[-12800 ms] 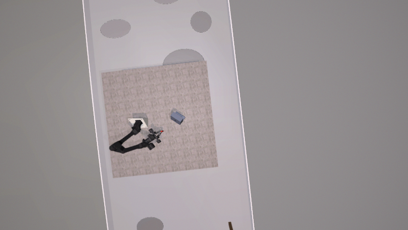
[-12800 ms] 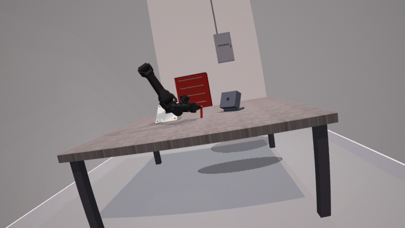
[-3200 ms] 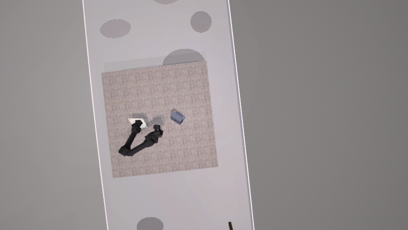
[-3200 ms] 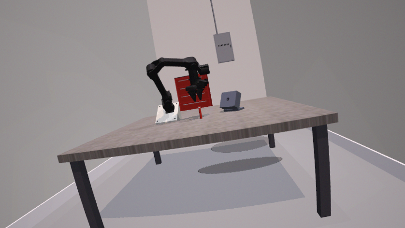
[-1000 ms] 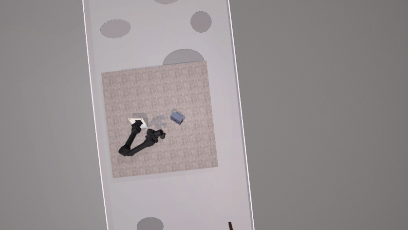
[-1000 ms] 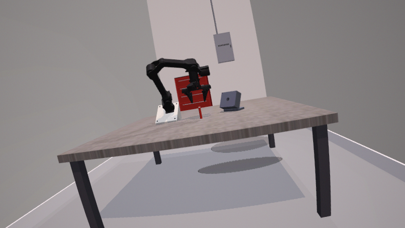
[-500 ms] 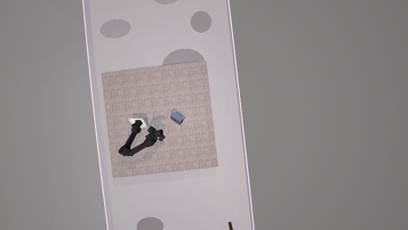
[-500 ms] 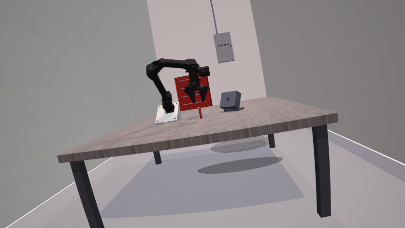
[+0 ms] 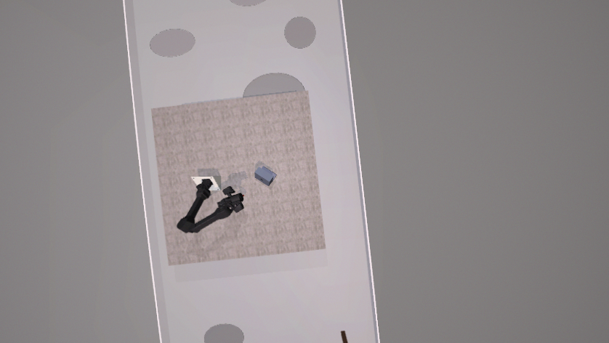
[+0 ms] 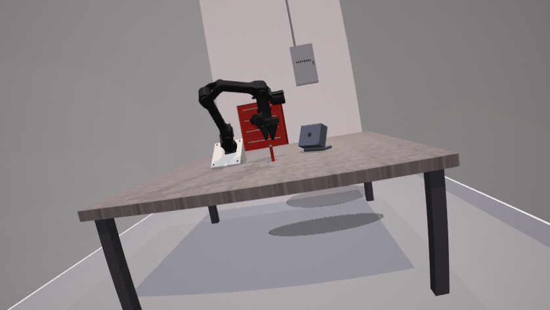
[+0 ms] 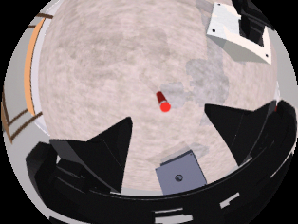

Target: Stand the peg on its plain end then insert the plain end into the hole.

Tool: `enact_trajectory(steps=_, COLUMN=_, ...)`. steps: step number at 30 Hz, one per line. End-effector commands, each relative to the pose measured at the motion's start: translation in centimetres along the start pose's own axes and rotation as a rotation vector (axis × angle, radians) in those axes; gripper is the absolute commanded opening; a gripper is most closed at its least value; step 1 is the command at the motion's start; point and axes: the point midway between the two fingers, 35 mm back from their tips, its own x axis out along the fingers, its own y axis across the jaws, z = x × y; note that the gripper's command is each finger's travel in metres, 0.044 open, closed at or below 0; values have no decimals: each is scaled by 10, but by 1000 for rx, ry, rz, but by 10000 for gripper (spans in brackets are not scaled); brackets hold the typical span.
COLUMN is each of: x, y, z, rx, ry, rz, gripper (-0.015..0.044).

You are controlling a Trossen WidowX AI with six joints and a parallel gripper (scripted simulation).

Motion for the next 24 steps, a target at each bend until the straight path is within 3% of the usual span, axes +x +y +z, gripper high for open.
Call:
enact_trajectory(steps=1, x=0, y=1, z=0, rx=53, ry=0, rz=6, gripper=440)
enact_trajectory(steps=24, x=29, y=1, z=-2, rx=53, ry=3, rz=4, gripper=440)
